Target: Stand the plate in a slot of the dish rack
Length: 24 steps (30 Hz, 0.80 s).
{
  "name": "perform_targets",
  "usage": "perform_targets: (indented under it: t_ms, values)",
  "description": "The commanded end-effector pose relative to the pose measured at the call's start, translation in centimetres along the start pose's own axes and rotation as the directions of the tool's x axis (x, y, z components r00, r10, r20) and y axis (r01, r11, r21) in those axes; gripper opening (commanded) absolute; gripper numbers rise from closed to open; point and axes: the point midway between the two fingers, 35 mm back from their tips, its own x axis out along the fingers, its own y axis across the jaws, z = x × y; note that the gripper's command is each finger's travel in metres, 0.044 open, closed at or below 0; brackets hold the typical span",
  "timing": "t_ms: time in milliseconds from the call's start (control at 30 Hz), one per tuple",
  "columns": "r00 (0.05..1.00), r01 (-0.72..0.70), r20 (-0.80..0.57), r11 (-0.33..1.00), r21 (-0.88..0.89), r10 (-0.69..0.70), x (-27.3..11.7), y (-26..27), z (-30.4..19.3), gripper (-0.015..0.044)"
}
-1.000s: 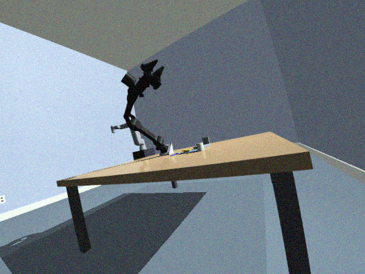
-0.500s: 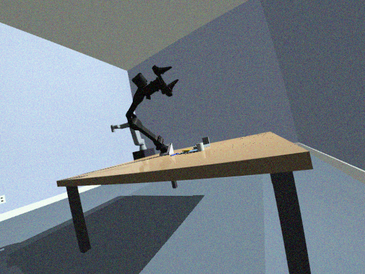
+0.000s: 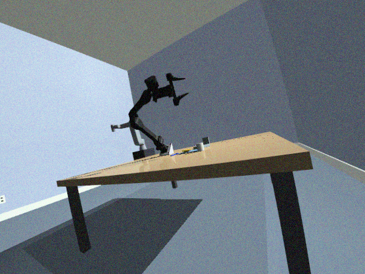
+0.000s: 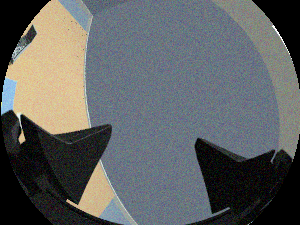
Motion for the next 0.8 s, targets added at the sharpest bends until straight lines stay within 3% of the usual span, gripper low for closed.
perform_targets:
  t_ms: [0, 433, 767]
  values:
    - [0.995, -0.098, -0.006, 0.988, 0.121, 0.099, 1.3, 2.8, 0.4, 0.0400]
    - [0.930, -0.312, -0.032, 0.833, 0.457, 0.366, 3.2, 10.2, 1.7, 0.0400]
    - [0.826, -0.381, -0.062, 0.636, 0.671, 0.560, 3.4, 16.0, 2.6, 0.0400]
